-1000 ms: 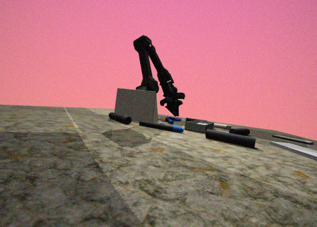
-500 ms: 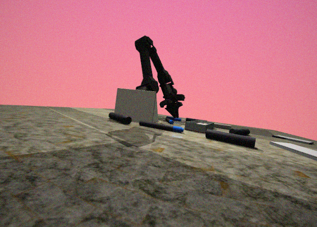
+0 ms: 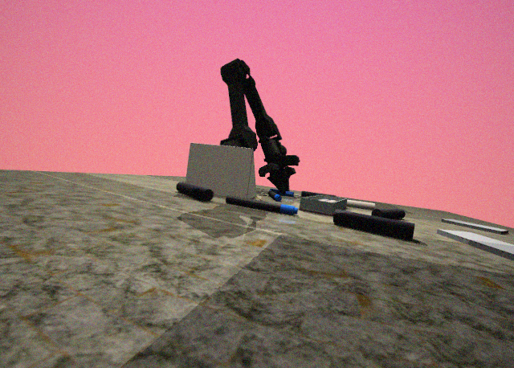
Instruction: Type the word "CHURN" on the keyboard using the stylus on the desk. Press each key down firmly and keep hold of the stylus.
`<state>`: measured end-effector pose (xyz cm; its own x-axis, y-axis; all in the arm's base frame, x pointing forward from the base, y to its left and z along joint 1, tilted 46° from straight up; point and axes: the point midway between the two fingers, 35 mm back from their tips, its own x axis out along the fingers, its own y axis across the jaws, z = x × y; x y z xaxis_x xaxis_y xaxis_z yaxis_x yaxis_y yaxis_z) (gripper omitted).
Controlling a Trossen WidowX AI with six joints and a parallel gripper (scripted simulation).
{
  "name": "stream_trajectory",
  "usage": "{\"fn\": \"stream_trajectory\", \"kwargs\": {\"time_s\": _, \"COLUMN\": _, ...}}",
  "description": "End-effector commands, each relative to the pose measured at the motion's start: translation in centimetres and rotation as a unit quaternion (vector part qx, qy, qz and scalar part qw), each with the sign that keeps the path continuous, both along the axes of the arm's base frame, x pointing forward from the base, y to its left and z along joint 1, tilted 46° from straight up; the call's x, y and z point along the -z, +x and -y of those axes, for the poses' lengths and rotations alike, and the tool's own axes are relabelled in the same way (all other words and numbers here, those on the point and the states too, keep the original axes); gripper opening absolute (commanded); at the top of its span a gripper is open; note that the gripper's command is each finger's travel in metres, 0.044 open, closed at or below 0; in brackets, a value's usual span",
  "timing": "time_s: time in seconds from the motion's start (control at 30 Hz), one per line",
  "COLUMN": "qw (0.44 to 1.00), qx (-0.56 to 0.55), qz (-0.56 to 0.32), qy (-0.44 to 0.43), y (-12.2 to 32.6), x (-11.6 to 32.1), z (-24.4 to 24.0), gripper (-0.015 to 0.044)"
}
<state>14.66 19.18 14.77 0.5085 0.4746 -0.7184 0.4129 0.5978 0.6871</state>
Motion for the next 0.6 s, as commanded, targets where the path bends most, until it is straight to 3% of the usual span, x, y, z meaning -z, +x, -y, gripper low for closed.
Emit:
{"fn": "stream_trajectory", "kwargs": {"time_s": 0.0, "qw": 1.000, "qx": 0.003, "qz": 0.000, "qy": -0.002, "y": 0.04, "x": 0.20, "z": 0.04, "gripper": 0.0150}}
{"fn": "stream_trajectory", "kwargs": {"time_s": 0.17, "qw": 1.000, "qx": 0.000, "qz": 0.000, "qy": 0.000, "y": 0.00, "x": 0.03, "z": 0.00, "gripper": 0.0019}}
{"fn": "stream_trajectory", "kwargs": {"time_s": 0.57, "qw": 1.000, "qx": 0.000, "qz": 0.000, "qy": -0.001, "y": 0.03, "x": -0.36, "z": 0.38, "gripper": 0.0000}}
